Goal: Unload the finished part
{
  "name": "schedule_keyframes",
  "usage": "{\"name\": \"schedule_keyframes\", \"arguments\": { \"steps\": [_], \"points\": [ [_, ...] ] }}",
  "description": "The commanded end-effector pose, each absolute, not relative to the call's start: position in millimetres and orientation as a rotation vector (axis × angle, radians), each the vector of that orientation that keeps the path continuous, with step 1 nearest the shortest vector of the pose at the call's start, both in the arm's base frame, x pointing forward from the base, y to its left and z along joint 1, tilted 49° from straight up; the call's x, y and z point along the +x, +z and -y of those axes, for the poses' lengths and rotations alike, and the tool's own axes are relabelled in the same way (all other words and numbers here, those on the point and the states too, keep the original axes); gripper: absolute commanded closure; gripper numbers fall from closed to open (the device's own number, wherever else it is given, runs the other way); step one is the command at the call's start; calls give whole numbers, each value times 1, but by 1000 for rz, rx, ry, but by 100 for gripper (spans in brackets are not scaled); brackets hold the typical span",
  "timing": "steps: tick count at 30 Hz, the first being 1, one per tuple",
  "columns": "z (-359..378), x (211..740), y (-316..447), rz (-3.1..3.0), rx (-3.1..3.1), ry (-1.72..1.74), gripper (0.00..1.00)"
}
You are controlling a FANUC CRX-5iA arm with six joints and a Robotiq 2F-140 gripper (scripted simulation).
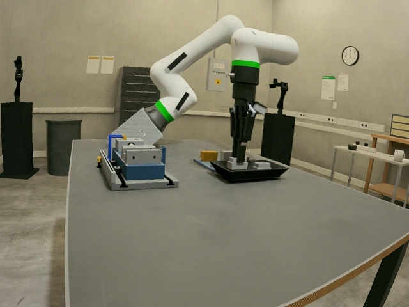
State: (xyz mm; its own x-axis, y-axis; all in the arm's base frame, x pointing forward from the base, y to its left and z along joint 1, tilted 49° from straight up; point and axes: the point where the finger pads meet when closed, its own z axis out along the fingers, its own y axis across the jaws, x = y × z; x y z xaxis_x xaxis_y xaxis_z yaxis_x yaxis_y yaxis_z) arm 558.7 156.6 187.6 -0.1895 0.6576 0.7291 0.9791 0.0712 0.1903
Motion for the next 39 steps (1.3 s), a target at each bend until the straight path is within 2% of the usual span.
{"name": "schedule_keyframes", "arguments": {
  "steps": [1,39],
  "points": [
    [-158,559,186,1899,-1621,-932,90],
    [-161,560,184,1899,-1621,-932,90]
  ]
}}
